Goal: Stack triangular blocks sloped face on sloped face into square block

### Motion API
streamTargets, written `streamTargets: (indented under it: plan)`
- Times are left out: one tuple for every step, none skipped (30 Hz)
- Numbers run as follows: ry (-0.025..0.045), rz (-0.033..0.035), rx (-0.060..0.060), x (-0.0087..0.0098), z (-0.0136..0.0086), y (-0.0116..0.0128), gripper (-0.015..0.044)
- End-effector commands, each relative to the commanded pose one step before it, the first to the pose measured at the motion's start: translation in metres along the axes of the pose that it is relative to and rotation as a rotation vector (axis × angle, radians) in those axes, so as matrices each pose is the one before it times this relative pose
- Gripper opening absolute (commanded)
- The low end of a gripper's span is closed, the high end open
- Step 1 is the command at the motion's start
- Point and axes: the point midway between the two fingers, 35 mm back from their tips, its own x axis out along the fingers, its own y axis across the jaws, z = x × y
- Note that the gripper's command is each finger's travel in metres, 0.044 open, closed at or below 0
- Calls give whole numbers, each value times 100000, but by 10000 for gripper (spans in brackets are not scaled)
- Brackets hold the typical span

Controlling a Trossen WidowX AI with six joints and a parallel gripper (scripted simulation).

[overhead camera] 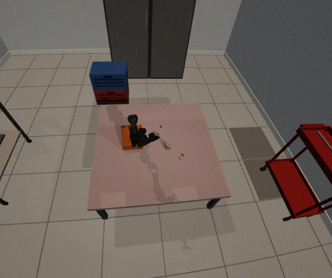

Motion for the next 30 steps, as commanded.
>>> streamTargets:
  plan:
    - [176, -460, 222, -6, -205, -102, 426]
    - [573, -1352, 661, -14, -624, -291, 440]
    - [1102, -2150, 1085, -5, -1066, -441, 440]
    - [1582, -2430, 1286, 27, -1337, -461, 440]
    - [1836, -2210, 1239, 67, -1375, -375, 440]
    - [2077, -1972, 1183, 106, -1408, -285, 440]
    - [2304, -1717, 1116, 144, -1435, -191, 440]
    - [2516, -1448, 1040, 182, -1456, -93, 440]
    - [2710, -1165, 953, 220, -1471, 7, 440]
    - [2886, -870, 856, 256, -1479, 110, 440]
    - [922, 482, 4519, 158, -990, 496, 440]
    - [929, 358, 3024, 150, -794, 371, 440]
    - [1121, 287, 2331, 167, -783, 332, 440]
    - [1407, 3, 803, 170, -715, 194, 440]
    - [1531, -69, 212, 174, -689, 154, 440]
    - [1561, -10, 142, 181, -682, 172, 440]
    - [1585, 58, 104, 187, -678, 194, 440]
    - [1608, 125, 60, 194, -673, 216, 440]
    - [1627, 195, 27, 200, -668, 239, 440]
    - [1645, 266, -6, 207, -662, 262, 440]
    - [1715, 547, 291, 249, -734, 395, 440]
    - [2170, 818, 296, 322, -905, 539, 440]
    - [2581, 1156, 246, 394, -1043, 698, 440]
    - [2702, 1422, 132, 429, -1053, 796, 440]
    - [2700, 1642, -1, 446, -1015, 864, 440]
    - [2686, 1858, -141, 463, -971, 930, 440]
    - [2660, 2070, -286, 478, -924, 993, 440]
    - [2622, 2278, -437, 493, -874, 1054, 440]
    - [2572, 2479, -594, 506, -819, 1111, 440]
    - [2512, 2674, -756, 518, -761, 1165, 440]
